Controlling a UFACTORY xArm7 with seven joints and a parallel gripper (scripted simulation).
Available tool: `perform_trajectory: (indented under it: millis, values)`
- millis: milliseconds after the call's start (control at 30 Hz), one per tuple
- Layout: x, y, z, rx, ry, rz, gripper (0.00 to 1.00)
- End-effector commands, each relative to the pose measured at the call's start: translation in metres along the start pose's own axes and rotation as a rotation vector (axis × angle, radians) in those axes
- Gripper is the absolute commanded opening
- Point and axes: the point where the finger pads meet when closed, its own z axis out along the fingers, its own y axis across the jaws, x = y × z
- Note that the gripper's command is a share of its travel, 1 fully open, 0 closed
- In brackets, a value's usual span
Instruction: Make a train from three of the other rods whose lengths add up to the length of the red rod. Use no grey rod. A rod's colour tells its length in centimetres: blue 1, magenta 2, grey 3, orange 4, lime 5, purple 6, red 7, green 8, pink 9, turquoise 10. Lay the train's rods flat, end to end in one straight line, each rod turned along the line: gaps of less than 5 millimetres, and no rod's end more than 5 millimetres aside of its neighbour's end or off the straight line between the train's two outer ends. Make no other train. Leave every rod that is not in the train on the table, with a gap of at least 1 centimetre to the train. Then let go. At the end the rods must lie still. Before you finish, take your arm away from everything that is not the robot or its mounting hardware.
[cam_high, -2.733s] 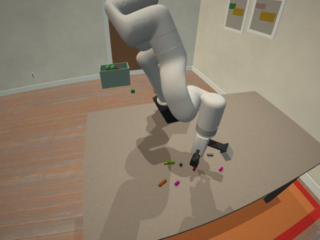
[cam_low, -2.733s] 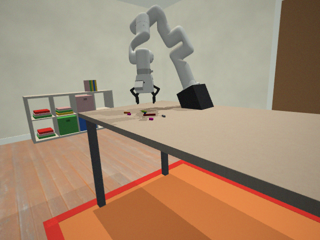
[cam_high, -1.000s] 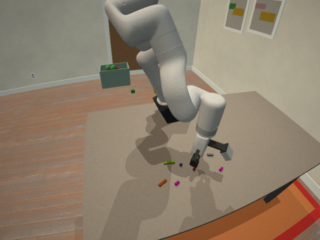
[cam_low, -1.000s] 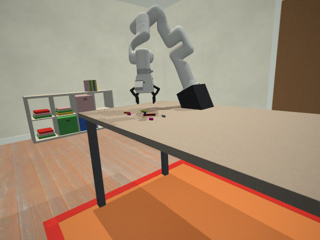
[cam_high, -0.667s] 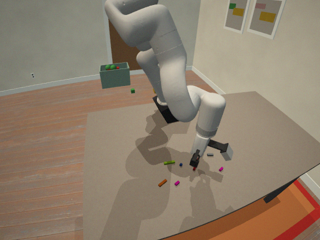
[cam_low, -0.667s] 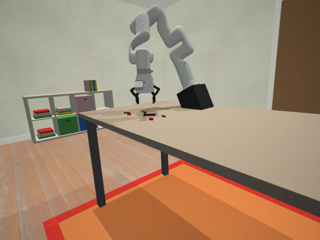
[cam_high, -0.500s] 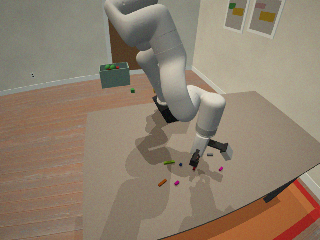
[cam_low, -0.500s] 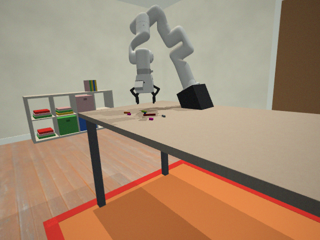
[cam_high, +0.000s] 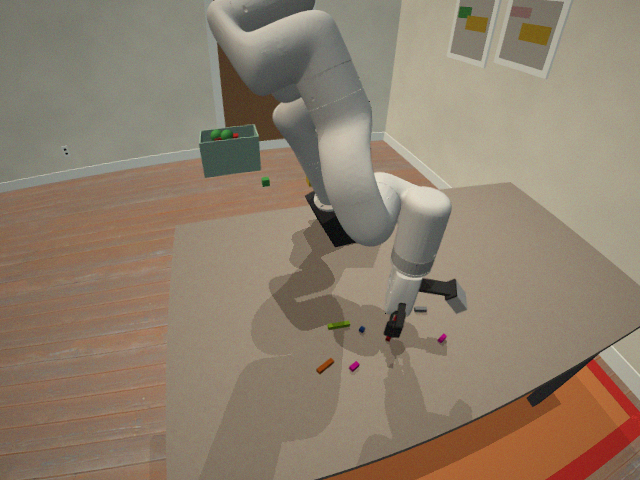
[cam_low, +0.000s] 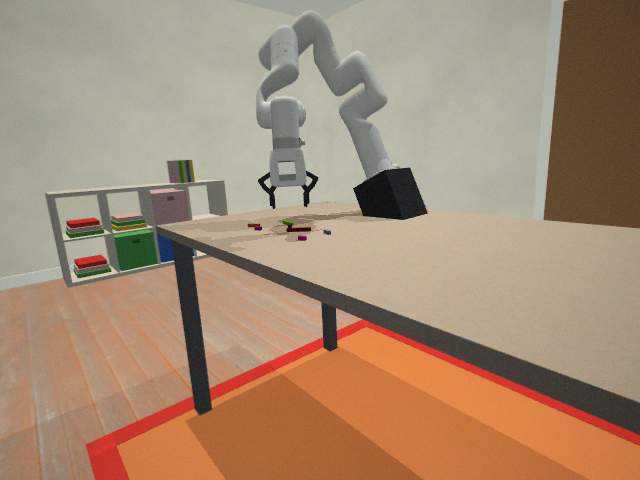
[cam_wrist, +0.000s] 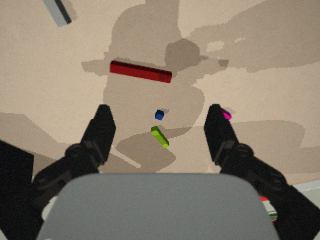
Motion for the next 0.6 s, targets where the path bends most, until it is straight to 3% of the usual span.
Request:
perform_trajectory:
  millis: [0, 567]
  values:
    - [0.0007, 0.0037, -0.0009, 0.012, 0.004, -0.148, 1.00]
    - [-0.0014, 0.0130, 0.0000, 0.012, 0.006, -0.589, 1.00]
